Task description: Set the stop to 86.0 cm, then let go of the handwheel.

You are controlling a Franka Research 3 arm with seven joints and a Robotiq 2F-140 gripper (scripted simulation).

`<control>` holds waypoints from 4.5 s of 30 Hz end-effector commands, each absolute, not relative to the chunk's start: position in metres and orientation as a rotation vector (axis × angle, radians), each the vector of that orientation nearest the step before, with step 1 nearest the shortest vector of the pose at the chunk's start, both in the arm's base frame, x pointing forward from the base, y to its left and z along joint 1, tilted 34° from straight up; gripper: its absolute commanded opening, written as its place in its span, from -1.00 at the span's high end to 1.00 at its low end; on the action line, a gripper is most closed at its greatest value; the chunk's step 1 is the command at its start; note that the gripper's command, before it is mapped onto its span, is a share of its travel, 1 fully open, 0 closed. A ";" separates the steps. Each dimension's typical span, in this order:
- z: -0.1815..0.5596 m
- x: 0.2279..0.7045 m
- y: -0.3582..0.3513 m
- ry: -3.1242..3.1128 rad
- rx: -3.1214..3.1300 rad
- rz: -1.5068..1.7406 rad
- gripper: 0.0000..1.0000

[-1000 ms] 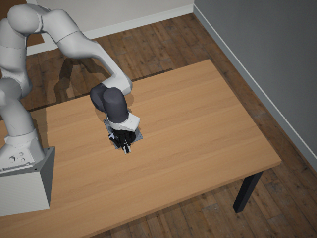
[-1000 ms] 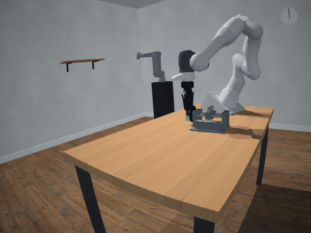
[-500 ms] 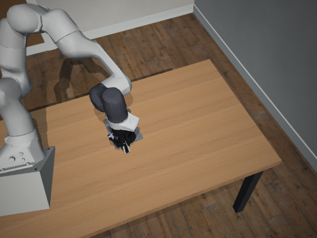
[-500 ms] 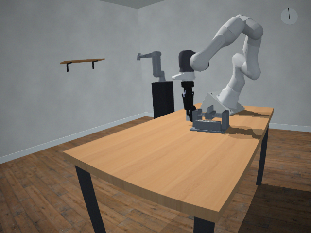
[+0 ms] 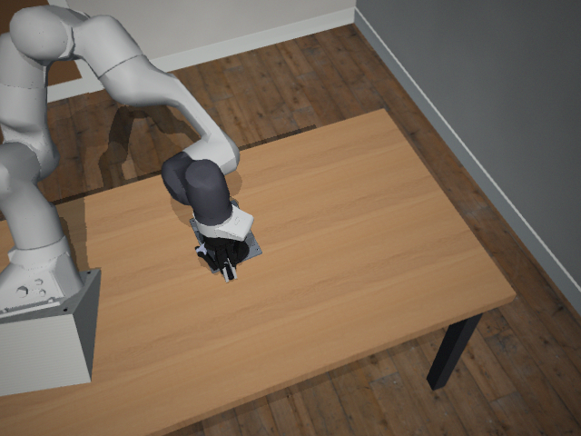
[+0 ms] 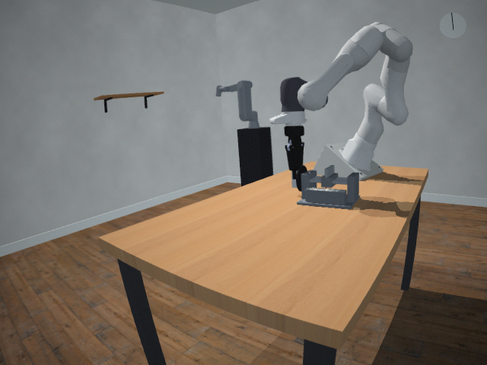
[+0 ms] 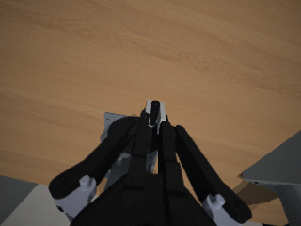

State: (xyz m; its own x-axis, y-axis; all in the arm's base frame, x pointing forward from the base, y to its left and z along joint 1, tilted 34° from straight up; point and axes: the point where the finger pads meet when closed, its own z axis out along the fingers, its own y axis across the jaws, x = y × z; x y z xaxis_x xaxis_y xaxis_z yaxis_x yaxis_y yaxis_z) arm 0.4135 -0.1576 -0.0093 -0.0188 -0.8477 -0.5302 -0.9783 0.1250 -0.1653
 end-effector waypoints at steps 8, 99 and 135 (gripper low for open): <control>-0.005 0.407 -0.160 1.895 -1.761 0.341 0.92; 0.001 0.465 -0.165 1.895 -1.761 0.341 0.92; -0.001 0.403 -0.162 1.895 -1.761 0.341 0.92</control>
State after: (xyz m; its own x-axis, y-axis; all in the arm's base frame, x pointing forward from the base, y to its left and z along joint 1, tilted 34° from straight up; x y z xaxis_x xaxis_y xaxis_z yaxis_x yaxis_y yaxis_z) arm 0.4097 -0.1591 -0.0069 -0.0239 -0.8471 -0.5308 -0.9784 0.1289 -0.1617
